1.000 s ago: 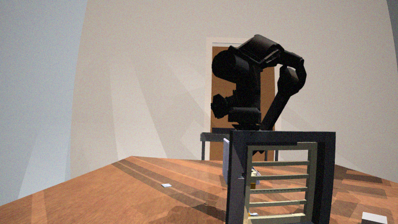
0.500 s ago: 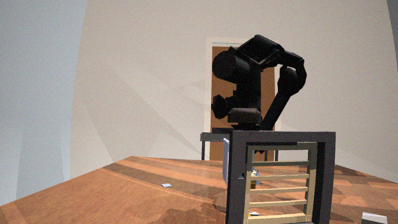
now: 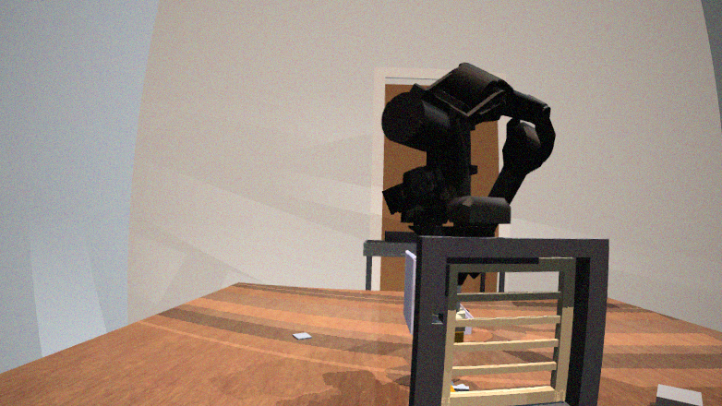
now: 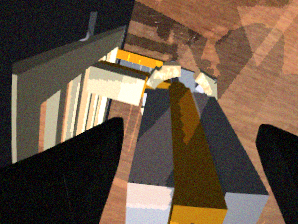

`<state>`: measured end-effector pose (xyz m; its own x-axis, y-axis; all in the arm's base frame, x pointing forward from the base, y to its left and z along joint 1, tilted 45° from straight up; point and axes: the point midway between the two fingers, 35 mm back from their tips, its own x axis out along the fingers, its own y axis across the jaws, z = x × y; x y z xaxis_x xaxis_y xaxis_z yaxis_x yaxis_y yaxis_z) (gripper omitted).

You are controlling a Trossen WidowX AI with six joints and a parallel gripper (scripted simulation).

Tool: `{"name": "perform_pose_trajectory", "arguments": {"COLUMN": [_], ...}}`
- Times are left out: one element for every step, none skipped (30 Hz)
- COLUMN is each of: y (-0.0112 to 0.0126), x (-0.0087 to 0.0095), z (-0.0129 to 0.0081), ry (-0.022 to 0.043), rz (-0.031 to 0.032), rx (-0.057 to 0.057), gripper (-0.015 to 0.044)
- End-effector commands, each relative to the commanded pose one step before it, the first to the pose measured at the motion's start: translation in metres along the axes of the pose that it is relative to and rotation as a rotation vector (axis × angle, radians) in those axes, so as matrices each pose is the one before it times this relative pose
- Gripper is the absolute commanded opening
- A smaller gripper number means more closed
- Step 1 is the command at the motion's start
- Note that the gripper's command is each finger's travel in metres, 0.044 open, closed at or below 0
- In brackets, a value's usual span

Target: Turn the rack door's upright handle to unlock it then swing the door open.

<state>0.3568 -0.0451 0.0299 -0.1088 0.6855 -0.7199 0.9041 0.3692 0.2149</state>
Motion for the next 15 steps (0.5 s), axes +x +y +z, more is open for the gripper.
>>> {"name": "perform_pose_trajectory", "arguments": {"y": [0.00276,0.0,0.0,0.0,0.0,0.0,0.0,0.0,0.0,0.0,0.0,0.0,0.0,0.0,0.0], "x": [0.00219,0.0,0.0,0.0,0.0,0.0,0.0,0.0,0.0,0.0,0.0,0.0,0.0,0.0,0.0], "z": [-0.00222,0.0,0.0,0.0,0.0,0.0,0.0,0.0,0.0,0.0,0.0,0.0,0.0,0.0,0.0], "ry": [0.00484,0.0,0.0,0.0,0.0,0.0,0.0,0.0,0.0,0.0,0.0,0.0,0.0,0.0,0.0], "rz": [0.00255,0.0,0.0,0.0,0.0,0.0,0.0,0.0,0.0,0.0,0.0,0.0,0.0,0.0,0.0], "rx": [-0.2231,-0.0495,-0.0495,-0.0495,-0.0495,-0.0495,-0.0495,-0.0495,-0.0495,-0.0495,-0.0495,-0.0495,-0.0495,-0.0495,-0.0495], "gripper": [0.0298,0.0298,0.0298,0.0298,0.0298,0.0298,0.0298,0.0298,0.0298,0.0298,0.0298,0.0298,0.0298,0.0298,0.0298]}}
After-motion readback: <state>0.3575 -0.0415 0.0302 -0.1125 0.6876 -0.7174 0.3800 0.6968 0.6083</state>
